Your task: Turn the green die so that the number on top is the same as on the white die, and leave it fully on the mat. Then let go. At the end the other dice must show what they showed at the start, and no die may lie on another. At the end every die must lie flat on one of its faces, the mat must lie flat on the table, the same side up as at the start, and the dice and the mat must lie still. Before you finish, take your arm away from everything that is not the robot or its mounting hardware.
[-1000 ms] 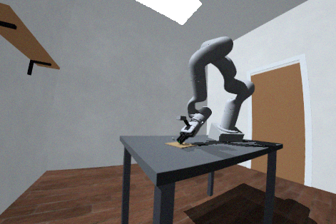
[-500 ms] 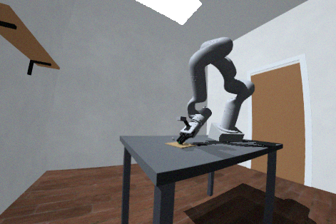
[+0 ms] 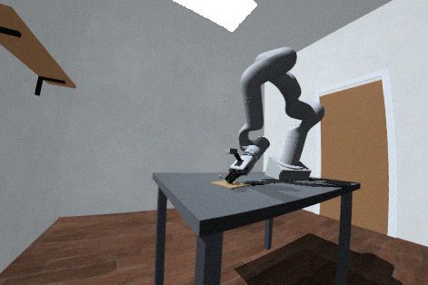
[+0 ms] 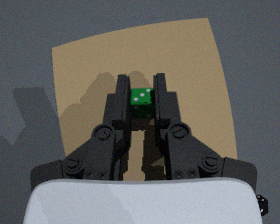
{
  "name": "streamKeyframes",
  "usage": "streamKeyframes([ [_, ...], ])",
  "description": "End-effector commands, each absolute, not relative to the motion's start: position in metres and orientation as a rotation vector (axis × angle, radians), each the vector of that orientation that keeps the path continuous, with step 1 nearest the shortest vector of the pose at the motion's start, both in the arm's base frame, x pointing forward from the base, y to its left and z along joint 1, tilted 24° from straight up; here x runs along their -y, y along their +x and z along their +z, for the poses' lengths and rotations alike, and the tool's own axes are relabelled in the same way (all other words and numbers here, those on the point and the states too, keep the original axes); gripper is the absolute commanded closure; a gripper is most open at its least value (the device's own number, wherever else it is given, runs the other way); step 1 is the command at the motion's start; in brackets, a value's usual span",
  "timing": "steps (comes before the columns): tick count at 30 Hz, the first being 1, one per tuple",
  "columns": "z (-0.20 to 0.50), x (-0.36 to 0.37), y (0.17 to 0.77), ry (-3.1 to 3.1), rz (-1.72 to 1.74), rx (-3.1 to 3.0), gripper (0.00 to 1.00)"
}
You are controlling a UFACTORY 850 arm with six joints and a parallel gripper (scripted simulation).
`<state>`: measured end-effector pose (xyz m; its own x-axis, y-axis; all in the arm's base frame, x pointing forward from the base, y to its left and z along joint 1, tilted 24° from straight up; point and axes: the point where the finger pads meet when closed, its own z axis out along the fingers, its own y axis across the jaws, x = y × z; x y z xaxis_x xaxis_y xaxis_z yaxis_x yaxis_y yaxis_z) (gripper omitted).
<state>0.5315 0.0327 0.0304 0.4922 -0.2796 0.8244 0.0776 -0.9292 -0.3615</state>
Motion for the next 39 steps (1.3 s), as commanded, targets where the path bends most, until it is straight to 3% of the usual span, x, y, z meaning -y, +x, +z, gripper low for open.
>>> streamKeyframes([
  [1, 0.0309, -0.0325, 0.5318, -2.389, -1.416, -0.169, 0.89],
  [14, 0.0309, -0.0325, 0.5318, -2.389, -1.416, -0.169, 0.89],
  [29, 0.0309, -0.0325, 0.5318, -2.389, -1.416, -0.169, 0.69],
  [39, 0.0309, -0.0325, 0.5318, -2.389, -1.416, -0.169, 0.69],
])
